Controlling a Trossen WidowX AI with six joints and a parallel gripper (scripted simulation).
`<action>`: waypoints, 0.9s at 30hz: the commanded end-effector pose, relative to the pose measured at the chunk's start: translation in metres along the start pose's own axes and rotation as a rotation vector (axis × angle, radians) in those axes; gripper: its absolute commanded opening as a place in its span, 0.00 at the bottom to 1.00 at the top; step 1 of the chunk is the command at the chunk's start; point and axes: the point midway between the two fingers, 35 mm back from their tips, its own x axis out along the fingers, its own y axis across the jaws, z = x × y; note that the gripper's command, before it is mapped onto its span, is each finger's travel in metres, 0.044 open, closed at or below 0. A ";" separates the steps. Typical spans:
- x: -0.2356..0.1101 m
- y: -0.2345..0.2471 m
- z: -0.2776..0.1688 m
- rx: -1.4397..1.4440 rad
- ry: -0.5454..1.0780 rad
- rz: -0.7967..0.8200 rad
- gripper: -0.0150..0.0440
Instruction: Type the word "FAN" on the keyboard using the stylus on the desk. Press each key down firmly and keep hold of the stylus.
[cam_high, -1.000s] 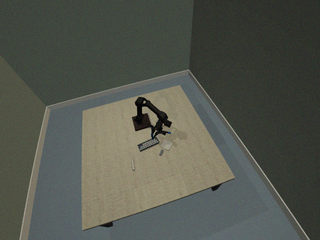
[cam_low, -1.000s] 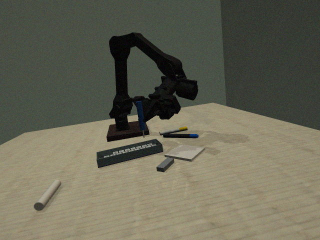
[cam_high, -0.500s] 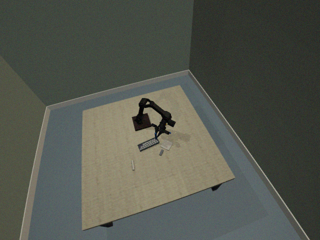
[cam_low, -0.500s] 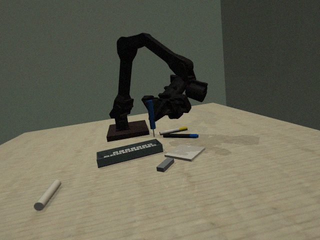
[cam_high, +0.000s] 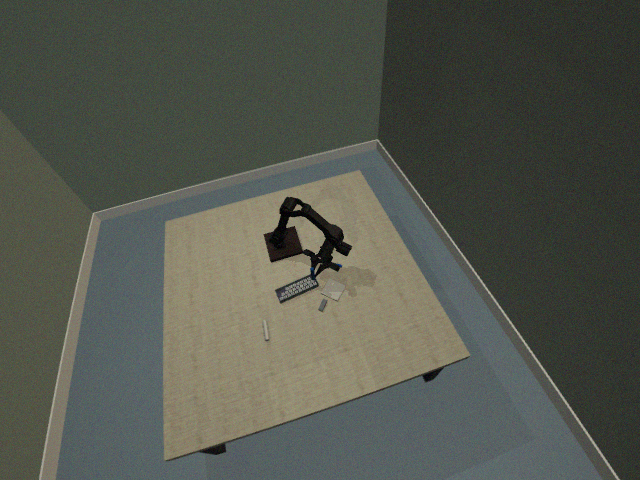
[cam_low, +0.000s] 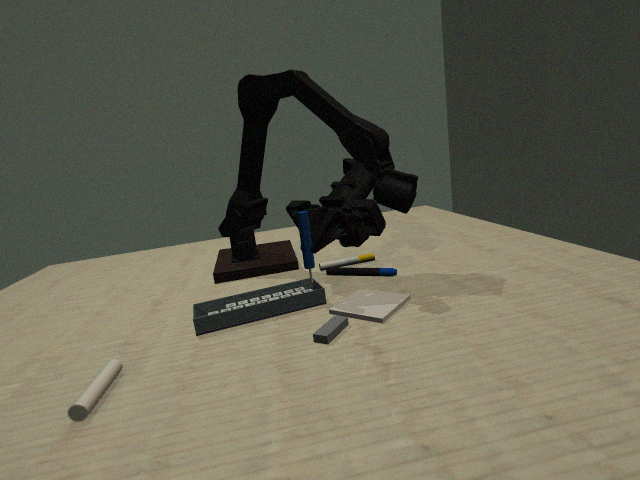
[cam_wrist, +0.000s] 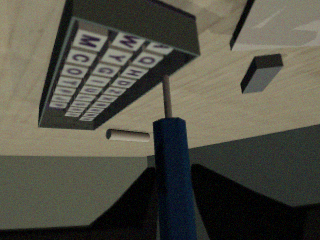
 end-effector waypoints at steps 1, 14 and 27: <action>0.001 0.001 0.004 0.003 -0.003 0.004 0.39; 0.001 0.001 0.005 0.003 -0.003 0.004 0.39; 0.002 0.000 0.008 0.003 -0.003 0.004 0.39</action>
